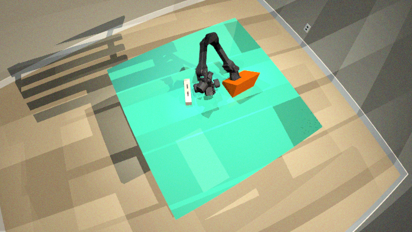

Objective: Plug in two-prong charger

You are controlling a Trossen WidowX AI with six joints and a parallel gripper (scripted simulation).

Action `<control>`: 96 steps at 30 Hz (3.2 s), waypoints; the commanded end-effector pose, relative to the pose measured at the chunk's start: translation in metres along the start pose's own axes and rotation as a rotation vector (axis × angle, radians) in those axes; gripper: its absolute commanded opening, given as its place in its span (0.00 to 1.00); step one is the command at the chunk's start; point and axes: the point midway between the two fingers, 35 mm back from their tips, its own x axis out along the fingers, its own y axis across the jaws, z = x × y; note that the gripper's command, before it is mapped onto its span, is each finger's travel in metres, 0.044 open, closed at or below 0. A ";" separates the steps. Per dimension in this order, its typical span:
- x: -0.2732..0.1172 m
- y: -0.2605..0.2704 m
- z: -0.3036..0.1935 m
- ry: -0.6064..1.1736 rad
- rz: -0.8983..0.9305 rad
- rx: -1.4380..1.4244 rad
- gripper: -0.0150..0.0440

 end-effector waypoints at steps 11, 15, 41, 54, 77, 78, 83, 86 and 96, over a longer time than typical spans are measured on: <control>0.003 -0.003 -0.007 -0.020 0.011 0.249 0.25; 0.006 -0.004 -0.009 -0.024 0.017 0.329 0.25; 0.021 -0.006 -0.024 -0.034 0.056 0.850 0.25; 0.029 -0.006 -0.032 -0.032 0.076 1.111 0.25; 0.042 -0.006 -0.046 -0.019 0.108 1.574 0.25; 0.043 -0.006 -0.047 -0.018 0.109 1.594 0.25; 0.046 -0.006 -0.050 -0.014 0.115 1.694 0.25; 0.046 -0.007 -0.051 -0.014 0.115 1.695 0.25; 0.046 -0.019 -0.053 -0.014 0.116 1.708 0.25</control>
